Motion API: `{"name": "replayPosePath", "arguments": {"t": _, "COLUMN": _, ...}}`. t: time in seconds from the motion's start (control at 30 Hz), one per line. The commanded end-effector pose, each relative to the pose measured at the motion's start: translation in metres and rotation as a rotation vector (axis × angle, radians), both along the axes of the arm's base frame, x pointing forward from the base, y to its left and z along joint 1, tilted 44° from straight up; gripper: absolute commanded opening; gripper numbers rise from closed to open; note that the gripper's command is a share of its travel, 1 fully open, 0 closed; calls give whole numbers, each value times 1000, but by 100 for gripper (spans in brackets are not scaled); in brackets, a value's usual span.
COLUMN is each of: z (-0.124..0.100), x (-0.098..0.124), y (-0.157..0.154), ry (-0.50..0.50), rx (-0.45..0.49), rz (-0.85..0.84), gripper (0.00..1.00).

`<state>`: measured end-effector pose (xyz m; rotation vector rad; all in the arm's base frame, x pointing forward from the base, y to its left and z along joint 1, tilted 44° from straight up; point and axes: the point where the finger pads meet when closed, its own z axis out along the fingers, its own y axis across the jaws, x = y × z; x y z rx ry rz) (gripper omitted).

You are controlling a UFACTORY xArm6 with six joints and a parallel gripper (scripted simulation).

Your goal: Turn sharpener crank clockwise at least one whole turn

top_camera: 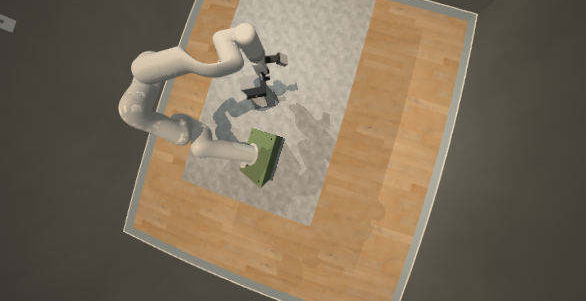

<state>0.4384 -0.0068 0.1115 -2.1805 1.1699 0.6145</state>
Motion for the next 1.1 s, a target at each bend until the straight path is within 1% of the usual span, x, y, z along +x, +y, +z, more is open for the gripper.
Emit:
{"name": "replayPosePath", "arguments": {"t": 0.0, "z": 1, "x": 1, "y": -1, "ry": -10, "rx": 0, "rz": 5, "gripper": 0}}
{"name": "replayPosePath", "arguments": {"t": 0.13, "z": 1, "x": 1, "y": -1, "ry": -13, "rx": 1, "rz": 9, "gripper": 0}}
{"name": "replayPosePath", "arguments": {"t": 0.17, "z": 1, "x": 1, "y": -1, "ry": -13, "rx": 1, "rz": 9, "gripper": 54}}
{"name": "replayPosePath", "arguments": {"t": 1.07, "z": 1, "x": 1, "y": -1, "ry": -13, "rx": 1, "rz": 9, "gripper": 54}}
